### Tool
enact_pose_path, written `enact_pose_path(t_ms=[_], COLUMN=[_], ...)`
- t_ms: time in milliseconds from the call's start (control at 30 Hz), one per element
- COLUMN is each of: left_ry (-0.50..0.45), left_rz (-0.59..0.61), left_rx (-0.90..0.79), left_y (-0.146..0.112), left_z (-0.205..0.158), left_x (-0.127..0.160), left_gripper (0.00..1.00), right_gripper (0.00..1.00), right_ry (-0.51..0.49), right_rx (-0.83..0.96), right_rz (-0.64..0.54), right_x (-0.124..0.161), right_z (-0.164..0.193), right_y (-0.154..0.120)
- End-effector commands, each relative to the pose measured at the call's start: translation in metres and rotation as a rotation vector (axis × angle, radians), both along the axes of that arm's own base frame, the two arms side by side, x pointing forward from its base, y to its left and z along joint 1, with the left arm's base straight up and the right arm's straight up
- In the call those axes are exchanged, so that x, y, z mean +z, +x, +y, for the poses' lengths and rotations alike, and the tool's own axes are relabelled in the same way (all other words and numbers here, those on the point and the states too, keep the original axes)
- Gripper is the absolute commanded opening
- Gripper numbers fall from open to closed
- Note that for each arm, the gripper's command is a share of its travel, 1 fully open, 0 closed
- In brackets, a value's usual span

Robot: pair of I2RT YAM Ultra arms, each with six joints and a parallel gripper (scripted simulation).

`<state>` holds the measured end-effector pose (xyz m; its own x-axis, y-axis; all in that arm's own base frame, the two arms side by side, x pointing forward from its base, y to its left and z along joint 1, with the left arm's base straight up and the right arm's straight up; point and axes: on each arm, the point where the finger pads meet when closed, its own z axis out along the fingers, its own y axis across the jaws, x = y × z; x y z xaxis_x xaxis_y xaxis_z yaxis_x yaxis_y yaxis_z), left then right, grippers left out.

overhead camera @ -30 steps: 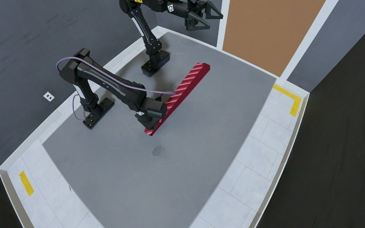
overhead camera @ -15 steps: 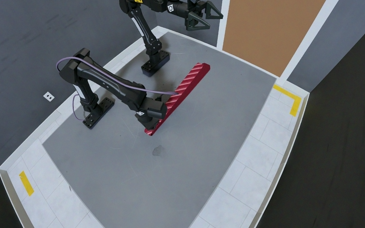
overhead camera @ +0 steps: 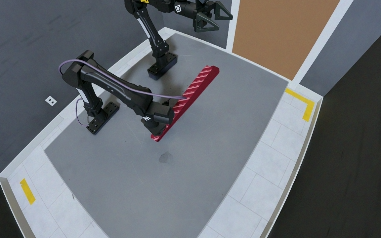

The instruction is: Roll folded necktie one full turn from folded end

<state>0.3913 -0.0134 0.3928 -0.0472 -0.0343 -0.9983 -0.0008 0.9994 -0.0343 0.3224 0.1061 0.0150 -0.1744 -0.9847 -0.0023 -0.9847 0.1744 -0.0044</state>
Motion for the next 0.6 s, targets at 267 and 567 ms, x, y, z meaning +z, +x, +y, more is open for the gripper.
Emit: enact_pose_path(t_ms=[267,567], left_ry=[-0.012,-0.012], left_rz=[-0.048,-0.048], left_rx=[-0.009,-0.009], left_y=[-0.0011,-0.0011], left_z=[-0.0004,-0.0004], left_x=[0.0209,0.0209], left_gripper=[1.00,1.00], right_gripper=[0.38,0.38], right_ry=[0.014,0.014], right_rx=[-0.018,-0.028], right_rz=[0.002,0.002], right_x=[-0.0026,-0.0026], right_z=[0.0020,0.0020], right_y=[-0.0002,-0.0002])
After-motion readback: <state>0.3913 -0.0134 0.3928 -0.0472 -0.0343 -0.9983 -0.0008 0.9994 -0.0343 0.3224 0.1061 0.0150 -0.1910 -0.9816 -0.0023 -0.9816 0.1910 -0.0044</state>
